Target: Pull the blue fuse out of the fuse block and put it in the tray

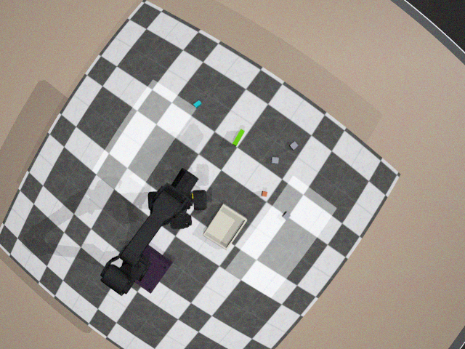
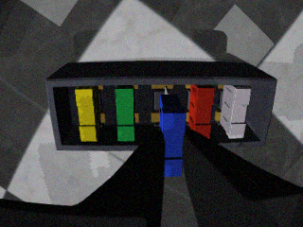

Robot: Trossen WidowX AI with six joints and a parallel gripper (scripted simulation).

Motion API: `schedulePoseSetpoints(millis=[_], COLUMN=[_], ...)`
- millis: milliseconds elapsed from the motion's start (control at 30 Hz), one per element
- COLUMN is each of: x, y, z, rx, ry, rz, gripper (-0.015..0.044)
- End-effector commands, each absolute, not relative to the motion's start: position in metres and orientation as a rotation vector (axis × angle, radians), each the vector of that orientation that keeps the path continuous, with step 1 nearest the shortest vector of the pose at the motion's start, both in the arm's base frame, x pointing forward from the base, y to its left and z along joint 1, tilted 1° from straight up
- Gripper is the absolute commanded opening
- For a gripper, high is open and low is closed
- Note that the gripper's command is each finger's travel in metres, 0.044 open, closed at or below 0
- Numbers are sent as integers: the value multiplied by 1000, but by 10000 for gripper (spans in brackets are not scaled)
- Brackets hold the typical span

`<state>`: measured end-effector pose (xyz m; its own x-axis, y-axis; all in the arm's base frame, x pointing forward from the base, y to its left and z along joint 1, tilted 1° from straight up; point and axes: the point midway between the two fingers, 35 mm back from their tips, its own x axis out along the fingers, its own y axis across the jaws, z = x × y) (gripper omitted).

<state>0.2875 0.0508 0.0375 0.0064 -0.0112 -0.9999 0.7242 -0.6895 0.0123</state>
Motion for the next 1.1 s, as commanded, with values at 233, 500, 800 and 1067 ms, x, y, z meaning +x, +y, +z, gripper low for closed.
schedulePoseSetpoints(millis=[233, 500, 800, 1067], x=[288, 288, 288, 298], y=[51, 52, 52, 30], z=[44, 57, 65, 66], rx=[1748, 1748, 1748, 1748], ry=[733, 733, 733, 731], rz=[-1736, -1736, -1736, -1735], gripper=[0, 0, 0, 0])
